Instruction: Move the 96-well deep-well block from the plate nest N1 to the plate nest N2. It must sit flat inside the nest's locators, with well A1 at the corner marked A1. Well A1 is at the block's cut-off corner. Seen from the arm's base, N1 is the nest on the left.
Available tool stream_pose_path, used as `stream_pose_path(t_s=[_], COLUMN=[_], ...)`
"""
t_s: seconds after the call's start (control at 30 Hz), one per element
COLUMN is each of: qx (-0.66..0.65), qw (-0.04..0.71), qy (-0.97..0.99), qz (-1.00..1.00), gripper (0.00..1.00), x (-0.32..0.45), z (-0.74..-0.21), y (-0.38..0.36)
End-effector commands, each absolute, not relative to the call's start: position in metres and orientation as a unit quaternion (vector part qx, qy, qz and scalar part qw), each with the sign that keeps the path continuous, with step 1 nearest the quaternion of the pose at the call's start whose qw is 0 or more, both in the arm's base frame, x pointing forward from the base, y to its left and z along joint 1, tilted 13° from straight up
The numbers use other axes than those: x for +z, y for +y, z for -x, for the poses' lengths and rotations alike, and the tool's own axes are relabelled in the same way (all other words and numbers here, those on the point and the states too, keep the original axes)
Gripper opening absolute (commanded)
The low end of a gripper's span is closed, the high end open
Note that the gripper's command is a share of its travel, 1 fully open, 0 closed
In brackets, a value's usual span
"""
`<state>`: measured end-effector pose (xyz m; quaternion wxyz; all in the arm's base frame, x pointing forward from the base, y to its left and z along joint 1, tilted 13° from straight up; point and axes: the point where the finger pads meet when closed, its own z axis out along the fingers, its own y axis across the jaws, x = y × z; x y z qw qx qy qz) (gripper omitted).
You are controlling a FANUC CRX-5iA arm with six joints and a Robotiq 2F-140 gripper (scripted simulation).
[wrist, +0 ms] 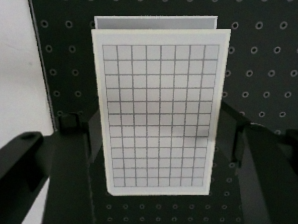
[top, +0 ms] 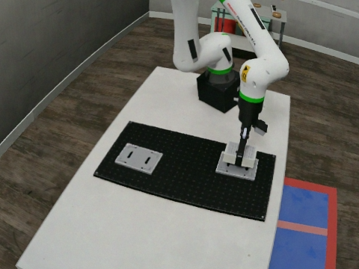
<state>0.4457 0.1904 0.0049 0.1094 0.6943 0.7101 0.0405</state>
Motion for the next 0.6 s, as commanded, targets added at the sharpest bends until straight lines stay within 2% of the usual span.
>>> stream_pose_path(t_s=[0.0,0.57], qx=[0.041,0.041], qw=[0.110,0.110], qy=[0.710,0.710], qz=[-0.694,-0.694], gripper=[0.10,0.10], x=[0.012,0.034], z=[-0.445,-0.440], y=[0.191,0.194])
